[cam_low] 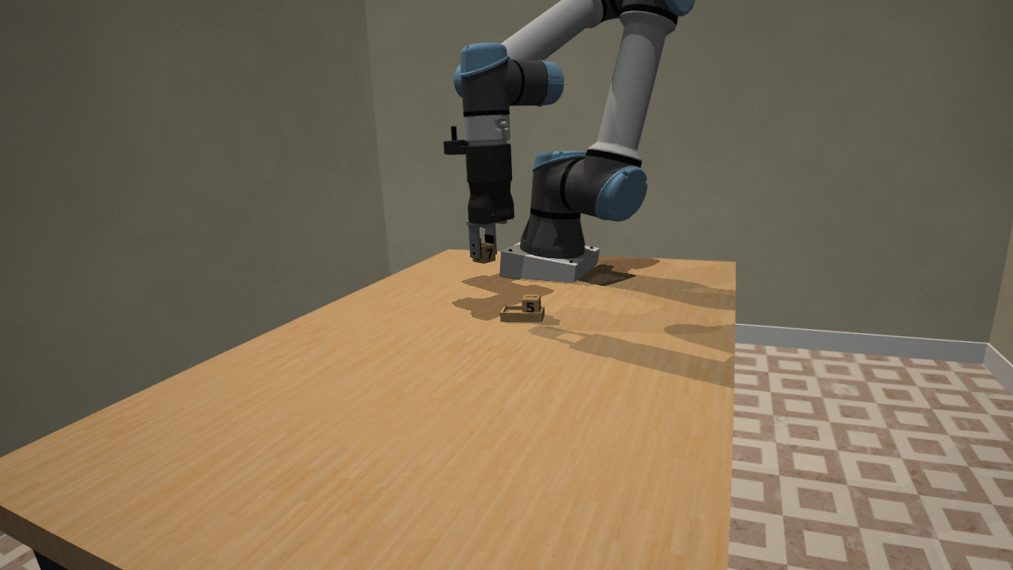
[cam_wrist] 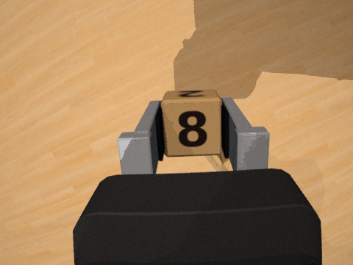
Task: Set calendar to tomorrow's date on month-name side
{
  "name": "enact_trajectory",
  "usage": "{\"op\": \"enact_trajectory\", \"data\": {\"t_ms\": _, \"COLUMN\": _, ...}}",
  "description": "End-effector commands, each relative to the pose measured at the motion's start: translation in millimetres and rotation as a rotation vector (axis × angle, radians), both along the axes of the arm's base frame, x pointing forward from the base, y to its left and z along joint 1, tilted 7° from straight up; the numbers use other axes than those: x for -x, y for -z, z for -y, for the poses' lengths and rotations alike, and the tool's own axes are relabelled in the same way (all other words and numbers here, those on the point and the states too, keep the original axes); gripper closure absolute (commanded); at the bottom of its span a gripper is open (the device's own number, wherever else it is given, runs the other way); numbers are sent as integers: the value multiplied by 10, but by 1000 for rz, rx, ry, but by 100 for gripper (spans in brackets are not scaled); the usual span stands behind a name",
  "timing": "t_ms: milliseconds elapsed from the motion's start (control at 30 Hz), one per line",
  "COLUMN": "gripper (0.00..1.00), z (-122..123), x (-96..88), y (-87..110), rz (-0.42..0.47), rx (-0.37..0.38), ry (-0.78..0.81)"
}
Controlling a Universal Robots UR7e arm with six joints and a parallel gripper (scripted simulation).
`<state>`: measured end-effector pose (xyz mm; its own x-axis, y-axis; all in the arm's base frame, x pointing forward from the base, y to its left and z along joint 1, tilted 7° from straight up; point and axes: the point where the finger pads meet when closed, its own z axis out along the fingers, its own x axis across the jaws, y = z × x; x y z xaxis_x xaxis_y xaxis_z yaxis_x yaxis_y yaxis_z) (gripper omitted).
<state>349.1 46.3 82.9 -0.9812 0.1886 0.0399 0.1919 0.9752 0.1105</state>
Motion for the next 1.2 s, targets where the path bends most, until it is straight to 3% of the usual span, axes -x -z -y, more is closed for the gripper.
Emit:
{"op": "enact_trajectory", "data": {"t_ms": 0, "gripper": 43, "z": -119, "x": 46, "y": -37, "rz": 22, "rx": -7, "ry": -167}}
{"op": "enact_trajectory", "data": {"t_ms": 167, "gripper": 43, "z": -256, "x": 106, "y": -68, "rz": 44, "rx": -10, "ry": -348}}
{"op": "enact_trajectory", "data": {"t_ms": 267, "gripper": 43, "z": -262, "x": 109, "y": -69, "rz": 45, "rx": -11, "ry": -357}}
{"op": "enact_trajectory", "data": {"t_ms": 533, "gripper": 43, "z": -426, "x": 188, "y": -103, "rz": 70, "rx": -14, "ry": -570}}
{"op": "enact_trajectory", "data": {"t_ms": 1167, "gripper": 43, "z": -441, "x": 196, "y": -102, "rz": 73, "rx": -15, "ry": -589}}
